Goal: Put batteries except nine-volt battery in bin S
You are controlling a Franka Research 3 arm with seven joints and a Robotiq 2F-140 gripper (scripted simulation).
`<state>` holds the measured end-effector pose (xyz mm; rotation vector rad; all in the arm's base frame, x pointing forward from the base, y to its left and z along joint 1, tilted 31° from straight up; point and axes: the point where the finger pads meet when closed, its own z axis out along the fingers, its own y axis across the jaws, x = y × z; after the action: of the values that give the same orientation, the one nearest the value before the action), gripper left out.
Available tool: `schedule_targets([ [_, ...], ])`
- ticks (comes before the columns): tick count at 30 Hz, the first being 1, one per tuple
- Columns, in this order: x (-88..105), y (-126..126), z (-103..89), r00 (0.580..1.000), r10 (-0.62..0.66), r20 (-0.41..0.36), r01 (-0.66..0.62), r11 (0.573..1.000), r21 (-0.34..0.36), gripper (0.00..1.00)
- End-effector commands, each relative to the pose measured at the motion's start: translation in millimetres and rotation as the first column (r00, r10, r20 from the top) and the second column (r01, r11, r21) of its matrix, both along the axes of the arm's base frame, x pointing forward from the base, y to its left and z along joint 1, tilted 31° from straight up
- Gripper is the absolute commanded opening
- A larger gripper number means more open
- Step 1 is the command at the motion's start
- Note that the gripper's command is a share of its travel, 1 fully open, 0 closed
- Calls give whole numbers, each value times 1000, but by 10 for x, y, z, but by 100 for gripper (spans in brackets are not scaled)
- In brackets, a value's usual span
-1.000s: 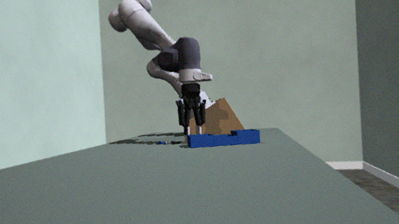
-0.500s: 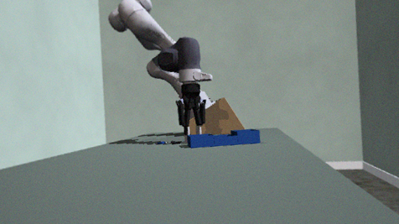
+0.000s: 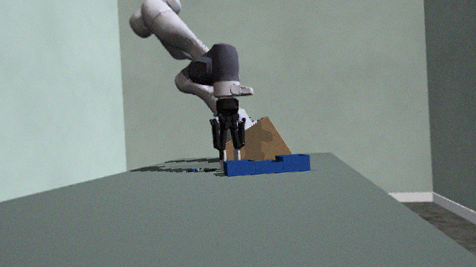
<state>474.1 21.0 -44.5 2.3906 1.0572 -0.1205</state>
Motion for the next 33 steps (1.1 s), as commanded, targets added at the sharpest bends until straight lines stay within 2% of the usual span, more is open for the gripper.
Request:
schedule_targets([
  [1, -5, 58, 87, 1000, 1, 2, -1, 1000, 1, 29],
  [17, -64, 287, 489, 1000, 1, 2, -1, 1000, 1, 29],
  [33, -64, 287, 489, 1000, 1, 2, -1, 1000, 1, 29],
])
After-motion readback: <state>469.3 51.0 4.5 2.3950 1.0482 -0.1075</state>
